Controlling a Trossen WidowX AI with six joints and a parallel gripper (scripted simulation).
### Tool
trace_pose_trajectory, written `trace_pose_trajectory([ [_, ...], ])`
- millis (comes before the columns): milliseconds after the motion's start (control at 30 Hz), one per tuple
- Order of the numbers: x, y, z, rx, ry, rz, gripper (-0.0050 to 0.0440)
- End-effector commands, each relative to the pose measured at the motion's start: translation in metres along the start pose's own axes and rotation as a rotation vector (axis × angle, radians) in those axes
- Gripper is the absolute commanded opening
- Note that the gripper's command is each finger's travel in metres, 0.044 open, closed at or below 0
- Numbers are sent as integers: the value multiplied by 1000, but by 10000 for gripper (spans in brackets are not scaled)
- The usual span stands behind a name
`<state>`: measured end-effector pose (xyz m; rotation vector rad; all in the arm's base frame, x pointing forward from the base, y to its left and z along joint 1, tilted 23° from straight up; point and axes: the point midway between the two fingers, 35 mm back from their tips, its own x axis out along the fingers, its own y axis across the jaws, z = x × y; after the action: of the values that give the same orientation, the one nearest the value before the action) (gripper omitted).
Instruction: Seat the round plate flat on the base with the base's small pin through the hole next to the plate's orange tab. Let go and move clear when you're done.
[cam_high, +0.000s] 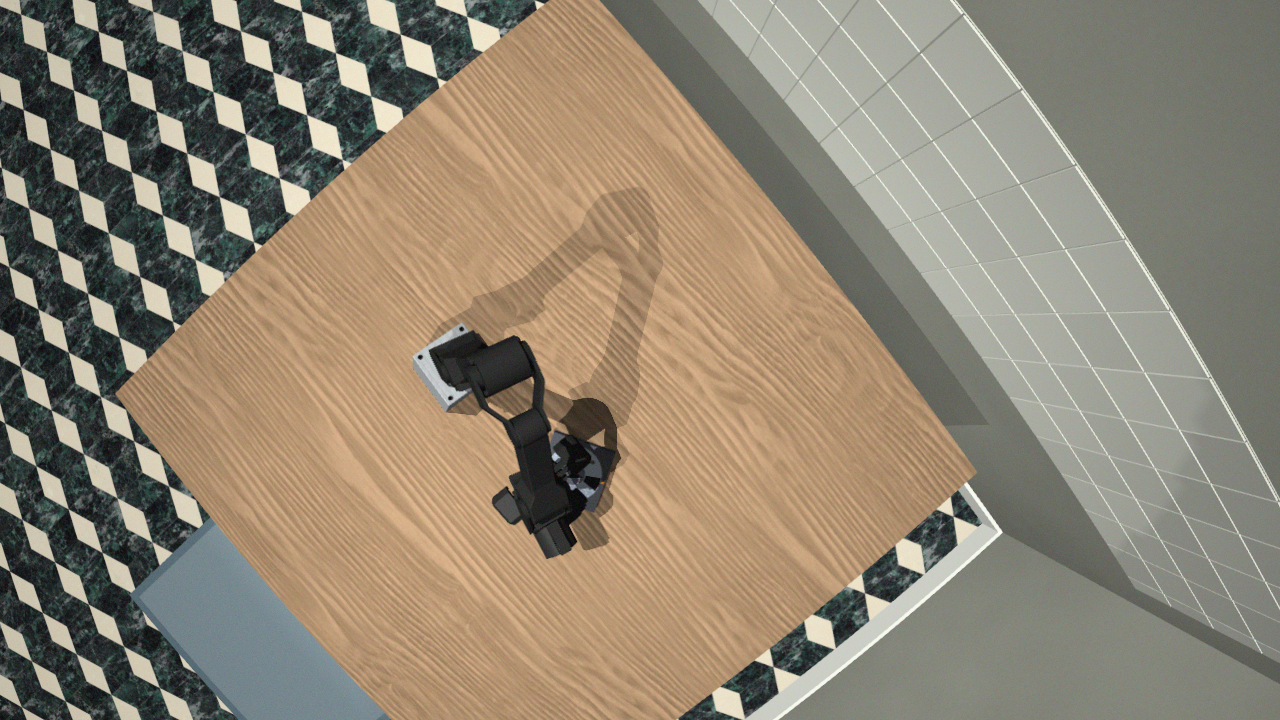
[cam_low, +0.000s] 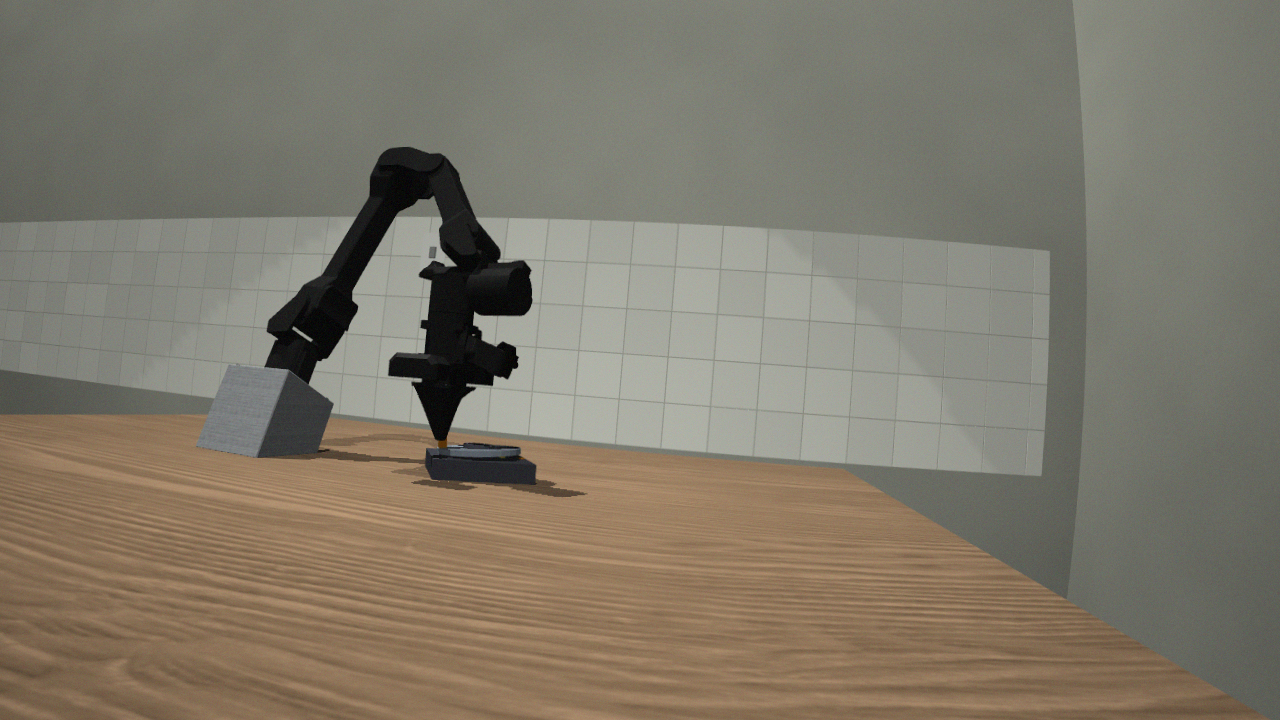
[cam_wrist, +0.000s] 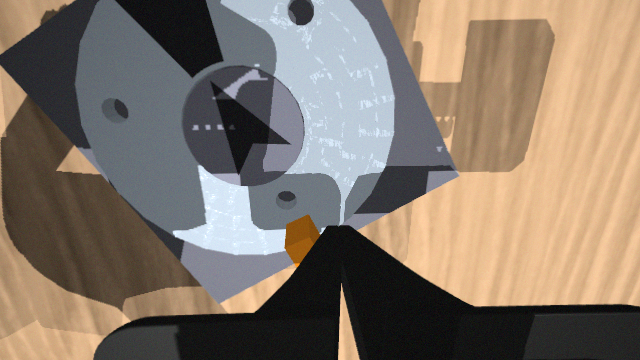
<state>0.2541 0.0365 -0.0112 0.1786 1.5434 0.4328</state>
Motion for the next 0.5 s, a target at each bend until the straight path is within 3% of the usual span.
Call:
trace_pose_trajectory([
  [0,-1,6,-2,-2,-6,5,-50],
  [467,0,13,-7,-1,-4,6,-50],
])
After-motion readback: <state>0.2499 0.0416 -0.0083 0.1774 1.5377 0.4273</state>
